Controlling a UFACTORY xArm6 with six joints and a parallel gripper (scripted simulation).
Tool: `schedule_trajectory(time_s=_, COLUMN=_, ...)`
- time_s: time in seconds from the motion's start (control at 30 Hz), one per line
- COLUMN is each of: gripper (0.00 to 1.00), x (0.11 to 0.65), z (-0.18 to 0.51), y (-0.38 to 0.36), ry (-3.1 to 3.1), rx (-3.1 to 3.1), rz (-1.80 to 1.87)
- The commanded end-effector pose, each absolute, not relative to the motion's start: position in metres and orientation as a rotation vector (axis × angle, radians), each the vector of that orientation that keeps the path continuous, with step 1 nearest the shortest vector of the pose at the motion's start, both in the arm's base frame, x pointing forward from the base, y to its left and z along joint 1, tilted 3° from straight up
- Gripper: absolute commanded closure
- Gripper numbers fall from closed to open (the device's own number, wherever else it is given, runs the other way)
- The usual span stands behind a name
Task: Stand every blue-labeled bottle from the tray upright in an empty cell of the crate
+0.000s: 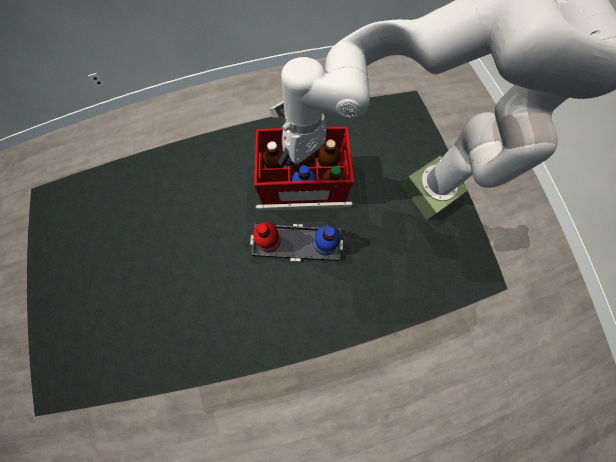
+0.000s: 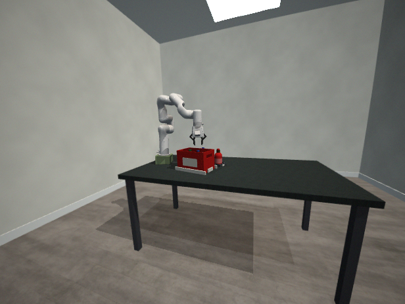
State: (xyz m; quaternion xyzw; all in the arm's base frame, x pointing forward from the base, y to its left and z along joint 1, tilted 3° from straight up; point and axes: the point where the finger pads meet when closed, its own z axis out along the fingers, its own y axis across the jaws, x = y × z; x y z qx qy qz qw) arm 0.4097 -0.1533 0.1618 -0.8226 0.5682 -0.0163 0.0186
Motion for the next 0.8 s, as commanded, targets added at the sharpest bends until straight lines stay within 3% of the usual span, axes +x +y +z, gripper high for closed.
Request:
schedule_trajectory(time_s=0.0, gripper=0.35, x=0.4103, z=0.1711, y=-0.1538, ry=1.764, rx=-2.553, rz=-0.056)
schedule_trajectory(time_s=0.5, gripper=0.35, x=0.41, z=0.177, y=-0.1538, ry=1.764, rx=-2.553, rz=-0.056)
schedule_trajectory(time_s=0.53, gripper=1.0, x=0.41, z=0.177, y=-0.1538, ry=1.764, rx=-2.553, rz=-0.056)
schedule_trajectory(time_s=0.77, gripper=1.0, x=0.41, z=0.177, y=-0.1538, ry=1.764, rx=-2.553, rz=-0.056)
